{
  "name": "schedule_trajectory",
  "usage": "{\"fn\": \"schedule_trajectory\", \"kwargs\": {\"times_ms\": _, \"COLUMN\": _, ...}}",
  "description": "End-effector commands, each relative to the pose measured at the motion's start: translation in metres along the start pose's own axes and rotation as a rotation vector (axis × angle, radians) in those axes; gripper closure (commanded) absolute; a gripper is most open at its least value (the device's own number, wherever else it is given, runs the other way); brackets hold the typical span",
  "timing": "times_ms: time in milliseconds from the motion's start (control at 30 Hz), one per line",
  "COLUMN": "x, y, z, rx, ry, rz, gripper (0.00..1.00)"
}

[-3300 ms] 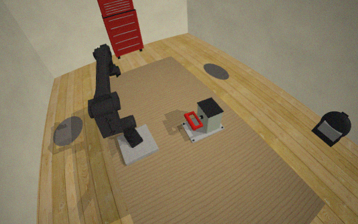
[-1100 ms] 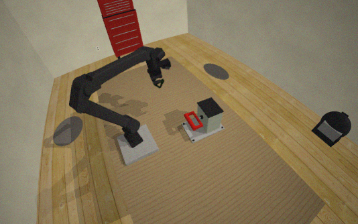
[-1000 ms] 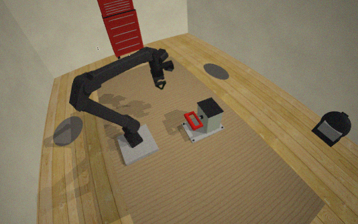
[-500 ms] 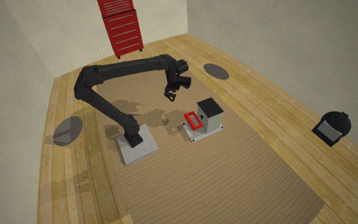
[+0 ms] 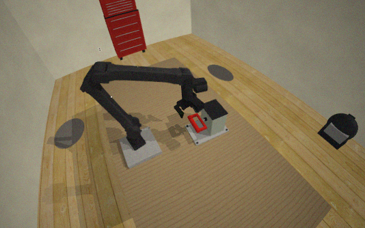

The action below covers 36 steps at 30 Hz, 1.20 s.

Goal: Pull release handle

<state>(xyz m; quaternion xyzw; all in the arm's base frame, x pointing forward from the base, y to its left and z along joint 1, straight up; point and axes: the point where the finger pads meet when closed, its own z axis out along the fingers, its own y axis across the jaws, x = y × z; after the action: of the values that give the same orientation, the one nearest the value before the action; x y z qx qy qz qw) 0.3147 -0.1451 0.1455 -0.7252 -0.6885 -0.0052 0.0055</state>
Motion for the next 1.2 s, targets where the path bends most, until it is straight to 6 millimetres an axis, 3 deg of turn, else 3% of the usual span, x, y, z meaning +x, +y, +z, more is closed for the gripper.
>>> {"fn": "schedule_trajectory", "kwargs": {"times_ms": 0, "x": -0.029, "y": 0.011, "z": -0.015, "rx": -0.016, "ry": -0.013, "rz": 0.158, "gripper": 0.0}}
{"fn": "schedule_trajectory", "kwargs": {"times_ms": 233, "x": -0.041, "y": 0.006, "z": -0.012, "rx": -0.006, "ry": -0.014, "rz": 0.22, "gripper": 0.0}}
{"fn": "schedule_trajectory", "kwargs": {"times_ms": 1167, "x": -0.051, "y": 0.016, "z": -0.023, "rx": -0.019, "ry": -0.021, "rz": 0.243, "gripper": 0.0}}
